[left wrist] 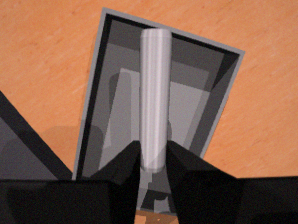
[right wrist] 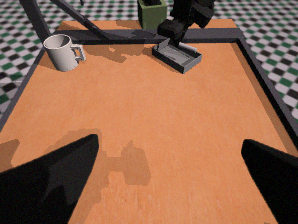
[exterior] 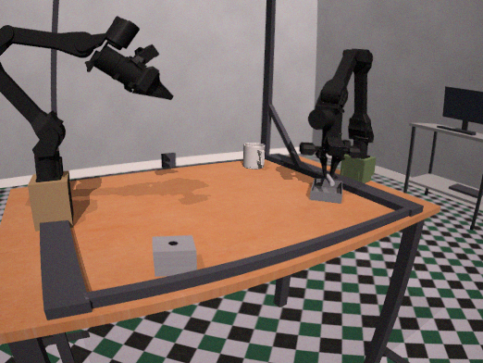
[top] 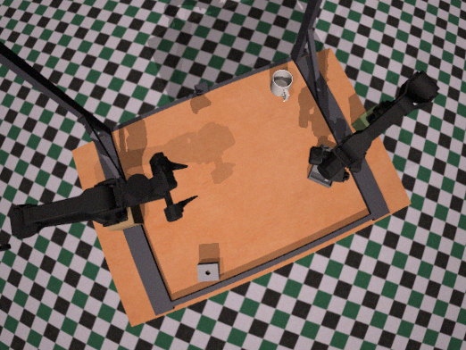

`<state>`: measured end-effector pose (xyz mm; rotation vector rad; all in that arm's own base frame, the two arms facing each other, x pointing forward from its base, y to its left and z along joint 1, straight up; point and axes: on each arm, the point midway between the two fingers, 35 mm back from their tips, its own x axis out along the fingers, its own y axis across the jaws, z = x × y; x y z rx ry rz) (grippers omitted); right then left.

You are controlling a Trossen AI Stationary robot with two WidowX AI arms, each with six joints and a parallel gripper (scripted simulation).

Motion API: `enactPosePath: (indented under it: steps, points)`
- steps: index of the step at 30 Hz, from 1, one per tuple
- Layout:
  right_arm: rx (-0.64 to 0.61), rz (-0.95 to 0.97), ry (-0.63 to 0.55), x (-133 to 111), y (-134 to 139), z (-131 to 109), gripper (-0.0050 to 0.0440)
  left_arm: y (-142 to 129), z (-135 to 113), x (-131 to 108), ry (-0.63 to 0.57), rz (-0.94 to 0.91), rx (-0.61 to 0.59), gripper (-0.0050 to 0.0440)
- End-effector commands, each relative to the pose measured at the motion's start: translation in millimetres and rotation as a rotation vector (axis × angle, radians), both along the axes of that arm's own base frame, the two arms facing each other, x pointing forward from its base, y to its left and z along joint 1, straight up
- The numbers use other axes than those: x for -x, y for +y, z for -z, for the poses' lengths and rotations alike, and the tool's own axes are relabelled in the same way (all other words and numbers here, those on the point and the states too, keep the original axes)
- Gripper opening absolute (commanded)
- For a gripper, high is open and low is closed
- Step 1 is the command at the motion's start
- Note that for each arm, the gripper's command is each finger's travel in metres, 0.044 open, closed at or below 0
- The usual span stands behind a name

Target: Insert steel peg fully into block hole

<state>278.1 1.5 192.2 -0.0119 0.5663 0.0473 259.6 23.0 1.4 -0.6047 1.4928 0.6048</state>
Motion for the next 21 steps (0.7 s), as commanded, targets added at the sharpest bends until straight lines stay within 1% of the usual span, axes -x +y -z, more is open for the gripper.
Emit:
enactPosePath:
  steps: [1, 5, 8, 11, 14, 16, 18, 21]
  points:
    - [0.003, -0.015, -0.008, 27.4, 3.8, 0.5, 0.044, 0.8, -13.2, -10.0, -0.049, 0.0, -0.007, -0.005]
    - [0.003, -0.022, -0.014, 42.0, 5.3, 5.8, 0.044, 0.8, -23.0, -9.7, -0.049, 0.0, -0.007, -0.005]
    - [0.003, -0.022, -0.014, 45.0, 5.4, 7.5, 0.044, 0.8, -26.3, -9.5, -0.049, 0.0, -0.007, -0.005]
    - [0.003, -0.021, -0.014, 45.0, 5.1, 7.6, 0.044, -4.3, -21.3, -14.0, -0.03, -0.001, -0.004, -0.005]
    - [0.003, -0.02, -0.014, 45.0, 5.1, 7.6, 0.044, -14.0, -22.8, -28.7, -0.036, -0.001, -0.002, -0.005]
    - [0.003, -0.02, -0.014, 44.9, 5.1, 7.2, 0.044, -24.3, -24.4, -44.2, -0.042, -0.001, 0.002, -0.005]
    - [0.003, -0.02, -0.014, 44.9, 5.1, 7.2, 0.044, -24.3, -24.4, -44.2, -0.042, -0.001, 0.002, -0.005]
    - [0.002, -0.015, -0.024, 43.5, 4.4, 2.6, 0.044, -45.1, -27.6, -74.8, -0.054, -0.001, 0.008, -0.005]
